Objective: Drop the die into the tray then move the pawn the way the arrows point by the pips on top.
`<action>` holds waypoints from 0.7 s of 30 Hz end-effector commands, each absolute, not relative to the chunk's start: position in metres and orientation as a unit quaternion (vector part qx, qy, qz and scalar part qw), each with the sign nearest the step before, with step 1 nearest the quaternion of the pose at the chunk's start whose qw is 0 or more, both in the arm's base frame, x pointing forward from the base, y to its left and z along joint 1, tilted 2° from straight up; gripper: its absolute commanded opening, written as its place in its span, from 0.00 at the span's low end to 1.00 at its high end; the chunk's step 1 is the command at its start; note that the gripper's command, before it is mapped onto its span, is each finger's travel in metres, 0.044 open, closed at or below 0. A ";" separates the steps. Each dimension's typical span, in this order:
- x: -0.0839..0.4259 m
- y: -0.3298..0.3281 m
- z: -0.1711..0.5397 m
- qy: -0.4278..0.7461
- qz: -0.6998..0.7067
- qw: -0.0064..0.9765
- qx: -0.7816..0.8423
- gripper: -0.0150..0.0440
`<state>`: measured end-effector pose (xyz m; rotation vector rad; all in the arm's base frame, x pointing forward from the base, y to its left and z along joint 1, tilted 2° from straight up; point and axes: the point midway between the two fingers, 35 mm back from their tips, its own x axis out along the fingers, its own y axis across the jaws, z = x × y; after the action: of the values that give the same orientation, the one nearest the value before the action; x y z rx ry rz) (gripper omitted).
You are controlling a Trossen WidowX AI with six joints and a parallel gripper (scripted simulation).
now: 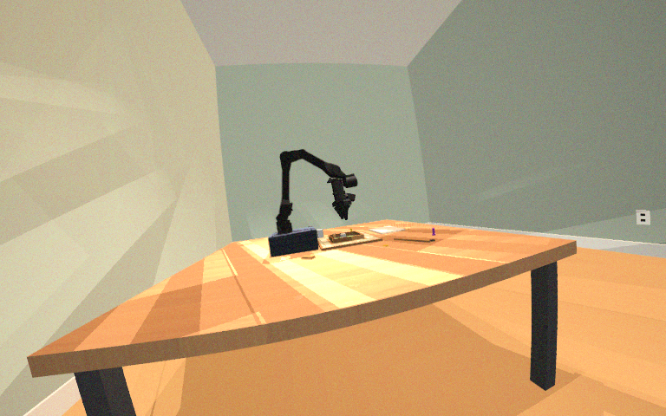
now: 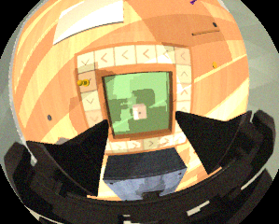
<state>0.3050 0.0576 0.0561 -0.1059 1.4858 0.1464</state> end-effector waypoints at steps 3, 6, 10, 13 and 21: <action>0.336 0.126 0.043 0.691 0.078 0.717 -0.056 0.69; 0.346 0.169 0.030 0.700 0.081 0.706 -0.062 0.59; 0.345 0.178 0.026 0.703 0.081 0.704 -0.064 0.59; 0.345 0.178 0.026 0.703 0.081 0.704 -0.064 0.59; 0.346 0.177 0.011 0.703 0.081 0.704 -0.064 0.59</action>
<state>0.3479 0.1767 0.0243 -0.1408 1.5504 0.1864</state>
